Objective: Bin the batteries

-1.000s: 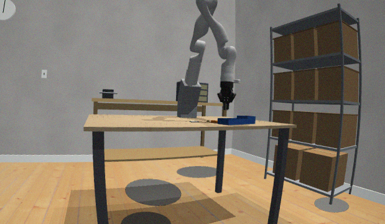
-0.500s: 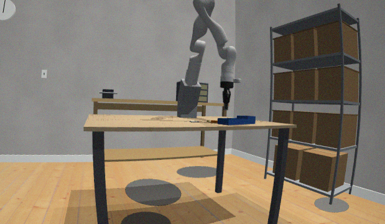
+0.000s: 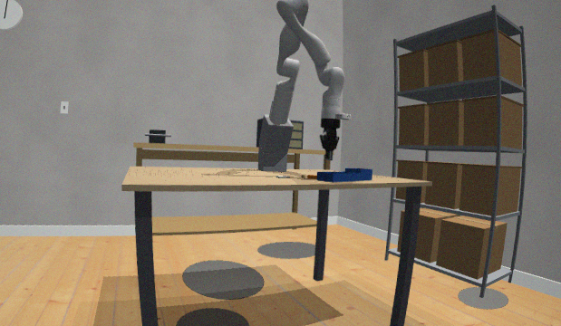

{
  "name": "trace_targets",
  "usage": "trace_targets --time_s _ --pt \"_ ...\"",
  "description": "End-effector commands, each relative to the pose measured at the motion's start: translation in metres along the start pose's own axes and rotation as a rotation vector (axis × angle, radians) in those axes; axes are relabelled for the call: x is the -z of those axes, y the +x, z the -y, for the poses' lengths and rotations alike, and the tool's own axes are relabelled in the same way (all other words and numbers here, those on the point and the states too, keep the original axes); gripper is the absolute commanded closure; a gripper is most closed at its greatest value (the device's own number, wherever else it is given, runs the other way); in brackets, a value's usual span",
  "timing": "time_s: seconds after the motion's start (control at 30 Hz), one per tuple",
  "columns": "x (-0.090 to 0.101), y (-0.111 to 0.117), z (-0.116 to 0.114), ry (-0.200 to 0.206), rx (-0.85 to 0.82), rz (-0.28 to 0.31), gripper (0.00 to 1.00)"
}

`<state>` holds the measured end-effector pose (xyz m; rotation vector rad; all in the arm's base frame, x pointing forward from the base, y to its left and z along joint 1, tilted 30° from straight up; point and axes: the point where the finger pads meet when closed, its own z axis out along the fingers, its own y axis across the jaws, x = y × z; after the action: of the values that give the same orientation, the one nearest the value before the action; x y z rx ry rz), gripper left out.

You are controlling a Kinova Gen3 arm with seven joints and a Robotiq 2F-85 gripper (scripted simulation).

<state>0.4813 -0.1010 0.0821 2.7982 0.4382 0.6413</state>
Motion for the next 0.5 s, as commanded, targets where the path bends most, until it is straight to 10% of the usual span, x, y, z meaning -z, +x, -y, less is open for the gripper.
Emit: trace_targets --time_s 0.0,0.47 --pt "-0.0013 -0.0023 -0.0011 -0.011 -0.156 -0.013 0.91" --pt "-0.0093 -0.0022 -0.0012 -0.011 -0.322 -0.015 0.91"
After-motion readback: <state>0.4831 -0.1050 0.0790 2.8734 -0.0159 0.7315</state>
